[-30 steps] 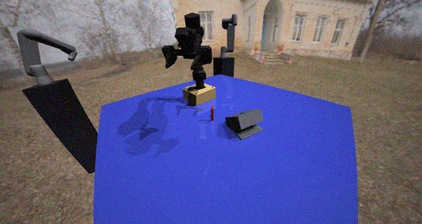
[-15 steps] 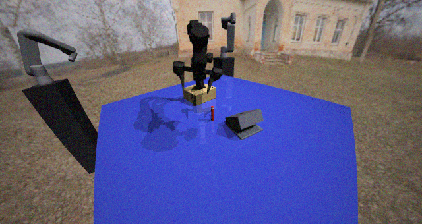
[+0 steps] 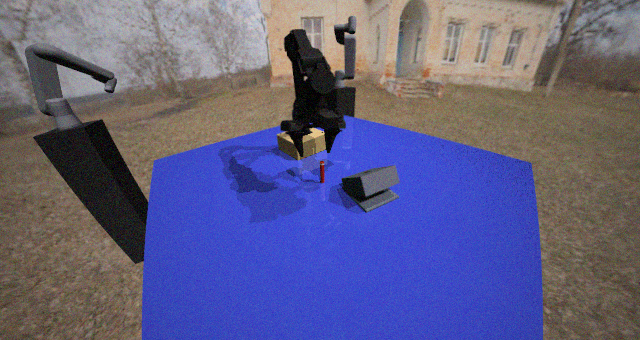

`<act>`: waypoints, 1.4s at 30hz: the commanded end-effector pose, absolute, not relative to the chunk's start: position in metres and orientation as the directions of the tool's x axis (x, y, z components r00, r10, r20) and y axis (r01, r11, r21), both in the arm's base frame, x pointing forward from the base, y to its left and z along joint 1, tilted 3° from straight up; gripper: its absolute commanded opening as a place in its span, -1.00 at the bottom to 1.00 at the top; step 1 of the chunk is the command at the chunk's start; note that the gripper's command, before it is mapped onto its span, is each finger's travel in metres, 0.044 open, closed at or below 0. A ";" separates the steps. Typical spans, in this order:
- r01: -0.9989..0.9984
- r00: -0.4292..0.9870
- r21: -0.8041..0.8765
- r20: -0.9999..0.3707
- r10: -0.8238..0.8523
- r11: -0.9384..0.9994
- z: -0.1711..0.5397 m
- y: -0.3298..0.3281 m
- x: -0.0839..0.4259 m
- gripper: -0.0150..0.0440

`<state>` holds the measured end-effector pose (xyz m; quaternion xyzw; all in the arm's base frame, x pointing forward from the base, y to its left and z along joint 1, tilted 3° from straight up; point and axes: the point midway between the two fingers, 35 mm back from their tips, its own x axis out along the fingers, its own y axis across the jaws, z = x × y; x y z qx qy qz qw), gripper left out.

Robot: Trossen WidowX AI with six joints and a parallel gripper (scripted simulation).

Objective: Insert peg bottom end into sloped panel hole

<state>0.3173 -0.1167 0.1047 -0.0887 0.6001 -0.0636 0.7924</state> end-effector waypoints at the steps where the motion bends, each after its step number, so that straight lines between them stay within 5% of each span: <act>1: -0.129 0.169 -0.153 -0.977 -0.131 0.980 0.089 -0.100 0.310 1.00; 7: -0.234 0.059 -0.075 -0.996 -0.062 0.969 0.075 -0.084 0.300 1.00; 42: -0.234 0.059 -0.075 -0.996 -0.063 0.969 0.031 -0.088 0.302 1.00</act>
